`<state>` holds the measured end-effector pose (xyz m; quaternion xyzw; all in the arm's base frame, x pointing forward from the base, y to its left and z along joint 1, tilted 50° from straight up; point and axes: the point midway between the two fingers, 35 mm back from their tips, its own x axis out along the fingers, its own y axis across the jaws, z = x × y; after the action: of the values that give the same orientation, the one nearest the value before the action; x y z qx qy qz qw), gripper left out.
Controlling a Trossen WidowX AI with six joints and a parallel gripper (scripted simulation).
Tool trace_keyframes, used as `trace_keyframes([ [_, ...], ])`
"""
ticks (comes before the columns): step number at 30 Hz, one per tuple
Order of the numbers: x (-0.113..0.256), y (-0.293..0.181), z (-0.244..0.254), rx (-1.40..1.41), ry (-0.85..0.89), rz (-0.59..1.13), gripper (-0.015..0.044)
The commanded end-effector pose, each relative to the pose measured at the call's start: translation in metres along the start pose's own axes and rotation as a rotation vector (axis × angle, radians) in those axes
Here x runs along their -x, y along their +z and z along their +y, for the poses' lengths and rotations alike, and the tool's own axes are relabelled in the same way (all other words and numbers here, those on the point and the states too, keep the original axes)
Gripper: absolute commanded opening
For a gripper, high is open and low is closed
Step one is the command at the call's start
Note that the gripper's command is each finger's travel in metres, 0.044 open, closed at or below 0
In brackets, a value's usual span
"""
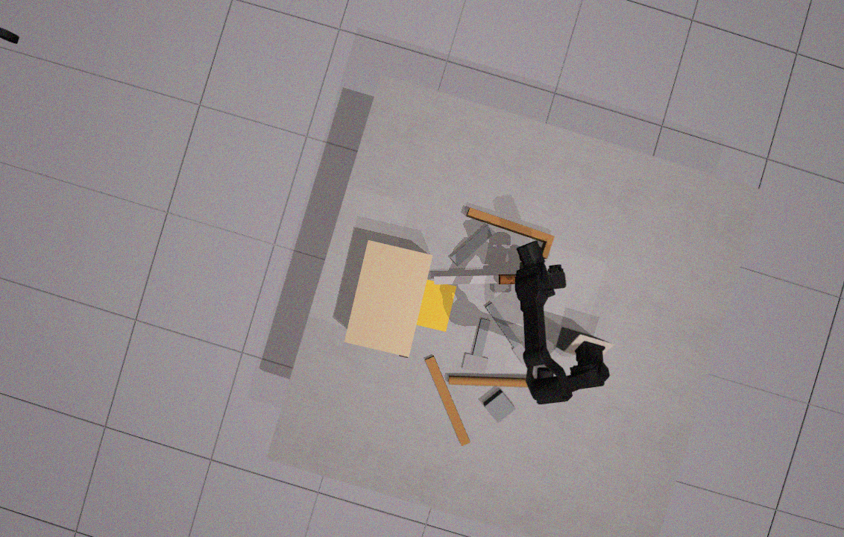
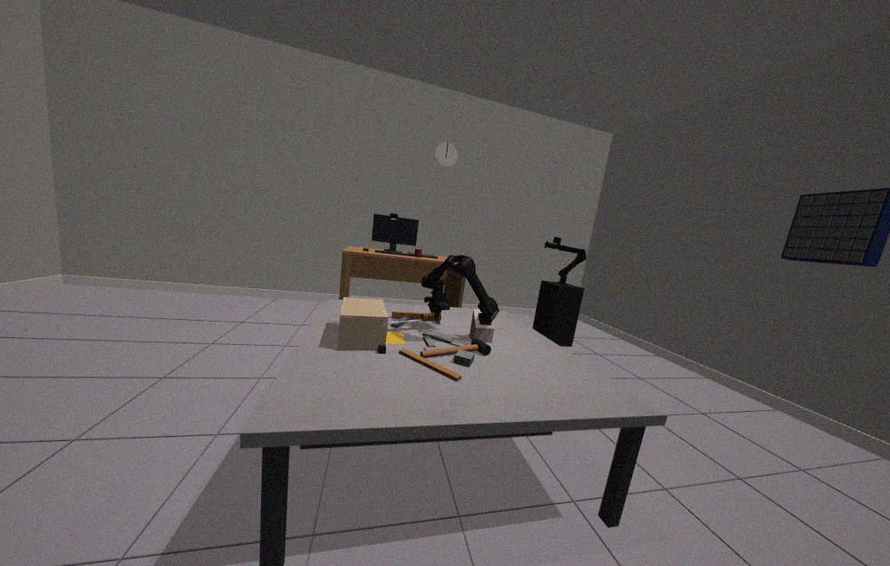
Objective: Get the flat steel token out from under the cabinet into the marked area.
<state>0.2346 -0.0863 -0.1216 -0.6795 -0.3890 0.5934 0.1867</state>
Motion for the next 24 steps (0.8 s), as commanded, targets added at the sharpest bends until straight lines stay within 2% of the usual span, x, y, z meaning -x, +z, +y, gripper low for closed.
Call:
trace_keyframes([
  [1,-0.004,-0.003,-0.001,-0.006,0.005,0.024,0.0000],
  [22,-0.044,-0.003,-0.004,-0.005,0.003,0.026,0.0000],
  [24,-0.043,-0.003,-0.004,0.002,0.004,0.014,0.0053],
])
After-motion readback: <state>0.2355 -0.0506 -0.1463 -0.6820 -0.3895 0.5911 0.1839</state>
